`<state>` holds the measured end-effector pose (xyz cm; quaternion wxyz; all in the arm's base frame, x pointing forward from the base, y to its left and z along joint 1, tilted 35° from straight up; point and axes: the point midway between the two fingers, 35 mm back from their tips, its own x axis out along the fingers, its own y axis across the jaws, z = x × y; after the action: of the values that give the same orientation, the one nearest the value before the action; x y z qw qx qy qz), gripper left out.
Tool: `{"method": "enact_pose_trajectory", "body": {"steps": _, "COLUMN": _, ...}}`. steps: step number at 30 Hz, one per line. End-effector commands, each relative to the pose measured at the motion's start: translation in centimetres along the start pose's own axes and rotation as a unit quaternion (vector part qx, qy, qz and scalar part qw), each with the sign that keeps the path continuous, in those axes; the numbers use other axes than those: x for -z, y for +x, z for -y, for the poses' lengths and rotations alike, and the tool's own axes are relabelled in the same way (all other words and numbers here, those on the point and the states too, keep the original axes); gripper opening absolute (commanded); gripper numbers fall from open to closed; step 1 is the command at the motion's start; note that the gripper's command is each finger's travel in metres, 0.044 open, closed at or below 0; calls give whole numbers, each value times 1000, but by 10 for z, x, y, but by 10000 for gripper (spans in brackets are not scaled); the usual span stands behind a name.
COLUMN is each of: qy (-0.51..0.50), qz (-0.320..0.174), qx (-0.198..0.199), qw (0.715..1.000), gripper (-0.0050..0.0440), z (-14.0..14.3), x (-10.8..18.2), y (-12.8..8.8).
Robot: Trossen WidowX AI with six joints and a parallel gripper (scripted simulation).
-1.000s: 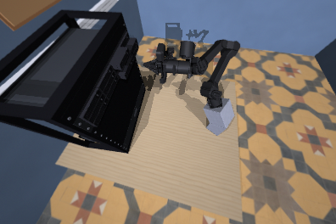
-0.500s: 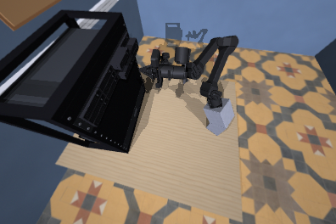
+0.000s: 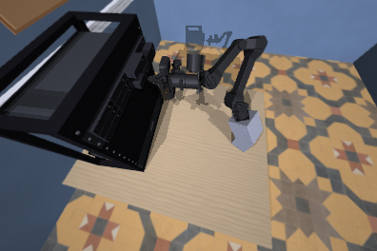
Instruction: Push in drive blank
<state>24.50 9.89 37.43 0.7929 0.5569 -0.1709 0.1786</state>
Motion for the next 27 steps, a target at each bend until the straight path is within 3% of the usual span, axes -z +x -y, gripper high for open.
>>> {"method": "enact_pose_trajectory", "body": {"steps": 1, "qy": 5, "qz": 4, "qx": -7, "qw": 1000, "gripper": -50, "z": -7, "x": -3, "y": 4}}
{"method": "enact_pose_trajectory", "body": {"steps": 27, "qy": 5, "qz": 4, "qx": -7, "qw": 1000, "gripper": -50, "z": -13, "x": -8, "y": 7}}
